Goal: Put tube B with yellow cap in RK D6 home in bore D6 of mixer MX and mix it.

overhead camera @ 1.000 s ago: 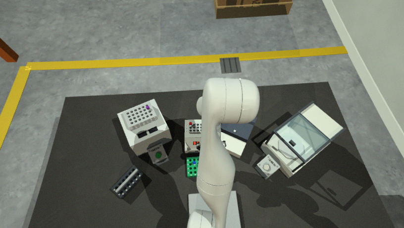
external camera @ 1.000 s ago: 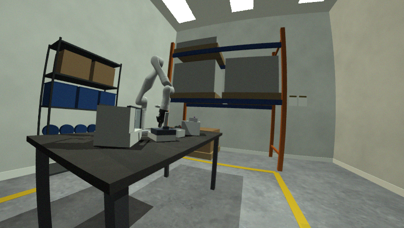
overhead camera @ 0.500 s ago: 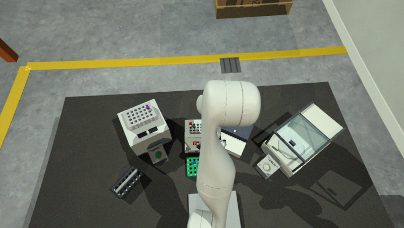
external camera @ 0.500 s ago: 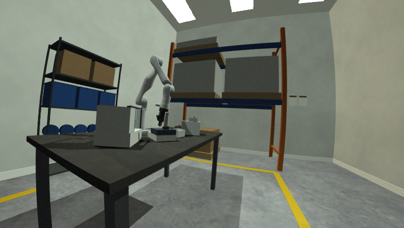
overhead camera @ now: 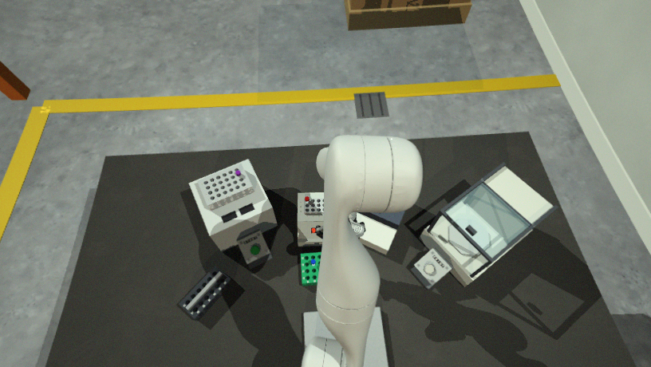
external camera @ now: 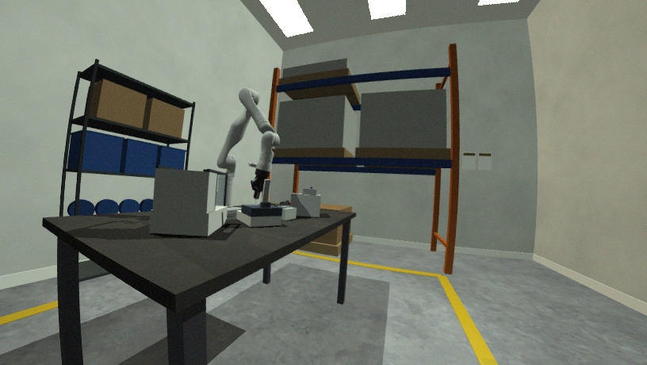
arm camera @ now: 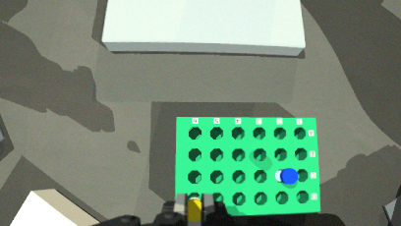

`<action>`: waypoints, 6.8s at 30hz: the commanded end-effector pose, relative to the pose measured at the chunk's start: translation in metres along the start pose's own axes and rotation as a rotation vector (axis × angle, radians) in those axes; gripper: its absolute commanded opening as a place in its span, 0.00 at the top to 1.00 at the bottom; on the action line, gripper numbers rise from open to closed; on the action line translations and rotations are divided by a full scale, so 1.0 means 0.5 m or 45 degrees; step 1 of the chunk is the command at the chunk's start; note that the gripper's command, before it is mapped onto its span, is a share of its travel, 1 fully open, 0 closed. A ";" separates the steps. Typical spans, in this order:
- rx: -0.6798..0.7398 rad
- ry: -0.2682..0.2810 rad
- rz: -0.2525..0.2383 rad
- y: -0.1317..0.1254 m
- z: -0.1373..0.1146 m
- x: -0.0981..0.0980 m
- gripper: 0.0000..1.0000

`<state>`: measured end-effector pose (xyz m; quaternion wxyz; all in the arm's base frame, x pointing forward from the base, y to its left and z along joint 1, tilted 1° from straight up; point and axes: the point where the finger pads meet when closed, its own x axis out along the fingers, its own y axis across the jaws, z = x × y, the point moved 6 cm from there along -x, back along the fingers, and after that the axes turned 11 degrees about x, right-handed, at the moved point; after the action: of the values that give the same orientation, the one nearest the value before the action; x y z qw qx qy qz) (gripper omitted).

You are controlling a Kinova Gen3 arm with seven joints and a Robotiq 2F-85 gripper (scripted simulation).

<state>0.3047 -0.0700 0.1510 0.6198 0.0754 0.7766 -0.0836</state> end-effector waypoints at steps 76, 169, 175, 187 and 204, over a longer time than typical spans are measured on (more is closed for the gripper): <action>-0.165 -0.008 -0.034 0.204 -0.135 -0.234 0.90; -0.489 -0.022 -0.101 0.501 0.060 -0.314 0.90; -0.489 -0.022 -0.101 0.520 0.094 -0.322 0.90; -0.489 -0.022 -0.101 0.552 0.151 -0.335 0.90; -0.489 -0.022 -0.101 0.599 0.237 -0.356 0.90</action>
<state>0.5135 0.1906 0.2866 0.6257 -0.0754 0.7753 0.0409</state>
